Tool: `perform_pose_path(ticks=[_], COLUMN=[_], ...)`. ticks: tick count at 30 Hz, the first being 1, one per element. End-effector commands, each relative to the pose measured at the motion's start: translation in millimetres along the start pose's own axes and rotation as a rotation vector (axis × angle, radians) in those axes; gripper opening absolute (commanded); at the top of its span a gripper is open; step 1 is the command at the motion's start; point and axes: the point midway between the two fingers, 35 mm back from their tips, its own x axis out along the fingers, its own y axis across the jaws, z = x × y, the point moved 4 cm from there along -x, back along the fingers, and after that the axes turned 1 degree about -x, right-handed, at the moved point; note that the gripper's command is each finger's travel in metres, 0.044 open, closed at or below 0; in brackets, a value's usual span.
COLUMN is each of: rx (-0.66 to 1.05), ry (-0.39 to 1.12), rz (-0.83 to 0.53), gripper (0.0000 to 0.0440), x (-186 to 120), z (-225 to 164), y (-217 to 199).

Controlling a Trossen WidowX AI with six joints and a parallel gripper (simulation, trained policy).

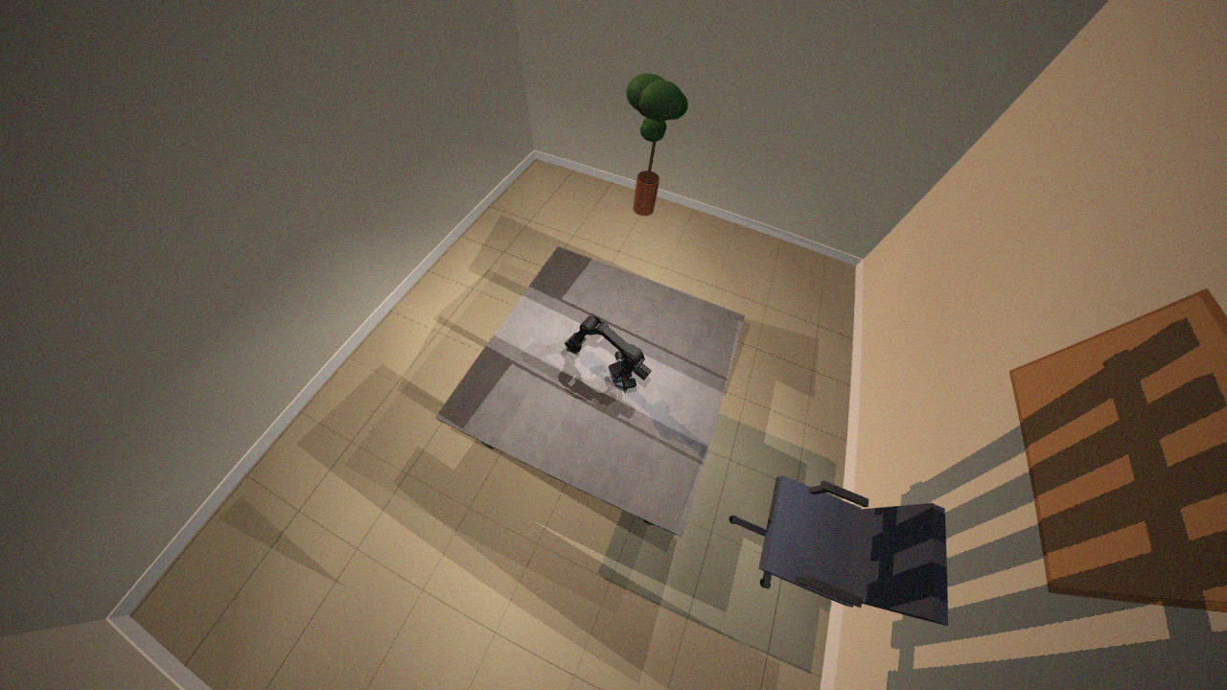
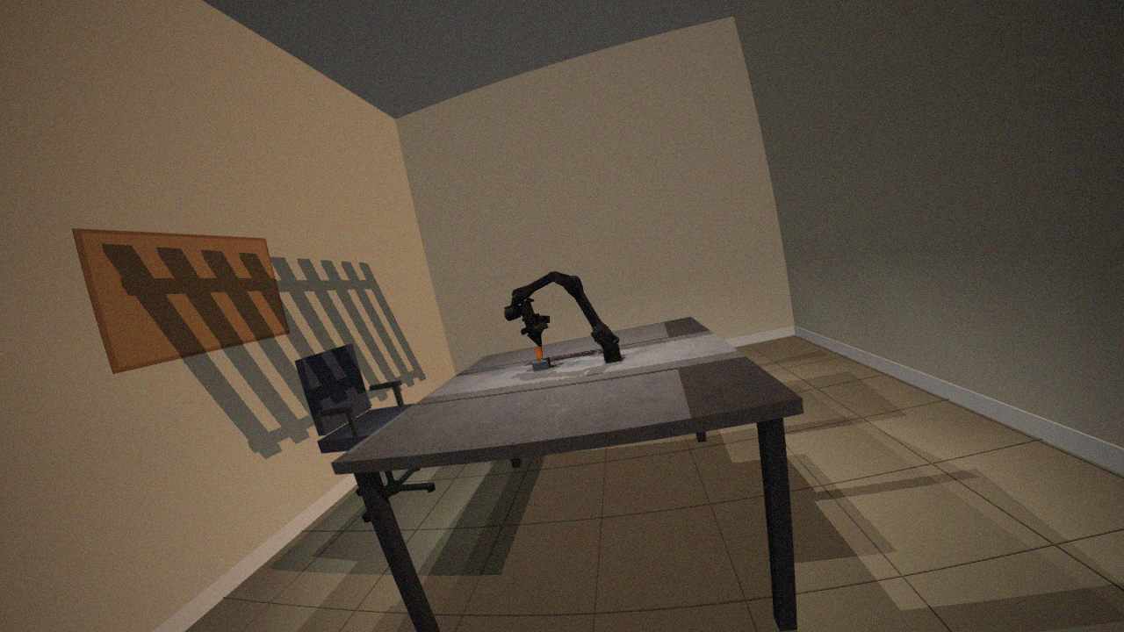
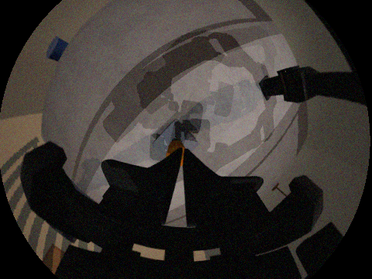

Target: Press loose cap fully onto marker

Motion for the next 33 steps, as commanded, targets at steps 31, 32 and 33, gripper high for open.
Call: perform_pose_path(ticks=[31,32,33], rx=[-0.184,-0.191,-0.197], ry=[0.099,0.096,0.093], rz=[0.056,0.052,0.048], gripper=[0.0046,0.0047,0.0048], x=[-4,-3,-2], z=[-13,-13,-13], y=[-14,-15,-15])
